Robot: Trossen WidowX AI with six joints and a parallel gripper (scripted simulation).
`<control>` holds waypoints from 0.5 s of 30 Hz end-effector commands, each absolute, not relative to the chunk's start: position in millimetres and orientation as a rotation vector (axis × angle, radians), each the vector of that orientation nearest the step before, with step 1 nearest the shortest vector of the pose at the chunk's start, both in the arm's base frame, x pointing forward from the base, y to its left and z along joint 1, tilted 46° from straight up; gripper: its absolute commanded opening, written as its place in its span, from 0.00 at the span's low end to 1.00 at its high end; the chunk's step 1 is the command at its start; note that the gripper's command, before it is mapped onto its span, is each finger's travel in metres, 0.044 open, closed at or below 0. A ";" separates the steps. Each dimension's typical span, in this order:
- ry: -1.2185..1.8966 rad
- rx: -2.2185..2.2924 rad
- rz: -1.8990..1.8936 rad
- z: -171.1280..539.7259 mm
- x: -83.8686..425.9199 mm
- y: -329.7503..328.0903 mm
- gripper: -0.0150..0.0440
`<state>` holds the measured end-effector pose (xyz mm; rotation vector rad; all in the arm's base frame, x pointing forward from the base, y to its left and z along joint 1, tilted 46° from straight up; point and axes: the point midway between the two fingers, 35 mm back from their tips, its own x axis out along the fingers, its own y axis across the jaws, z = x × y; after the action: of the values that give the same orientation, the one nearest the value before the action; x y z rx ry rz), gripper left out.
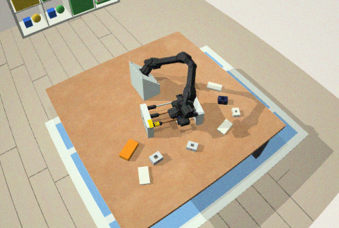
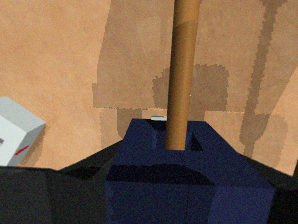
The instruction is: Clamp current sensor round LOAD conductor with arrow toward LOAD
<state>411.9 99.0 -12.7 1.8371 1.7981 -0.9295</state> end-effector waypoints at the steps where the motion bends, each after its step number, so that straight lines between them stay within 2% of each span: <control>1: 1.799 1.836 -0.930 -13.0 411.7 99.2 0.39; 15: 1.804 1.834 -0.932 -12.3 411.9 98.2 1.00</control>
<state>411.8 98.9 -12.4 1.8371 1.7996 -0.9324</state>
